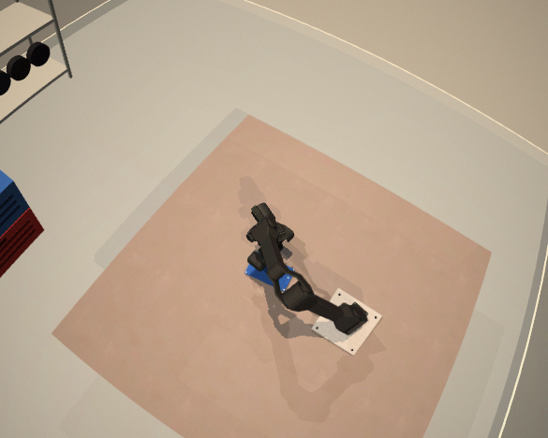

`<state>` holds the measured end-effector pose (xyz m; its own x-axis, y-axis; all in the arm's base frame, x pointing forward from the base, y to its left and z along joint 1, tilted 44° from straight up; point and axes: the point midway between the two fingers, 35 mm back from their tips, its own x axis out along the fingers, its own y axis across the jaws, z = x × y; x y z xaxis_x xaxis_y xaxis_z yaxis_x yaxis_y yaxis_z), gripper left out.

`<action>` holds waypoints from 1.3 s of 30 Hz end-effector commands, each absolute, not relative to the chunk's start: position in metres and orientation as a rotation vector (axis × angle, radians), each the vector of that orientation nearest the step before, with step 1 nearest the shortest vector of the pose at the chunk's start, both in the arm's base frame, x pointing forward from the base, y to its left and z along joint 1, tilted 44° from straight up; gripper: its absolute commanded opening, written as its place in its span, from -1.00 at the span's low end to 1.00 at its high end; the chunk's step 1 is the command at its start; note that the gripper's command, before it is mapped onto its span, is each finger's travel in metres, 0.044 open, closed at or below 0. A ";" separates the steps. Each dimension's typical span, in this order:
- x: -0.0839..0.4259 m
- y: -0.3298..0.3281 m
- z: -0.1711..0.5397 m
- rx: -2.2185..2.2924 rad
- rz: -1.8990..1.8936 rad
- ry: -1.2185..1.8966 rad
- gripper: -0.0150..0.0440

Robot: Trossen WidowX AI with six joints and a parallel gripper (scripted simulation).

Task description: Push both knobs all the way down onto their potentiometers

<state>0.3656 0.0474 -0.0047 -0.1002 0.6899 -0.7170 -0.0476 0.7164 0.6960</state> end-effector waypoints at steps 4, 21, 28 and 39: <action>0.366 0.045 -0.002 0.543 0.672 1.560 -0.31; 0.254 0.013 0.017 0.532 0.659 1.571 1.00; 0.204 0.012 0.020 0.537 0.671 1.569 1.00; 0.204 0.012 0.020 0.537 0.671 1.569 1.00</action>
<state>0.2061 0.0119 0.0210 -0.1028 0.6885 -0.7179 -0.0421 0.7181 0.6947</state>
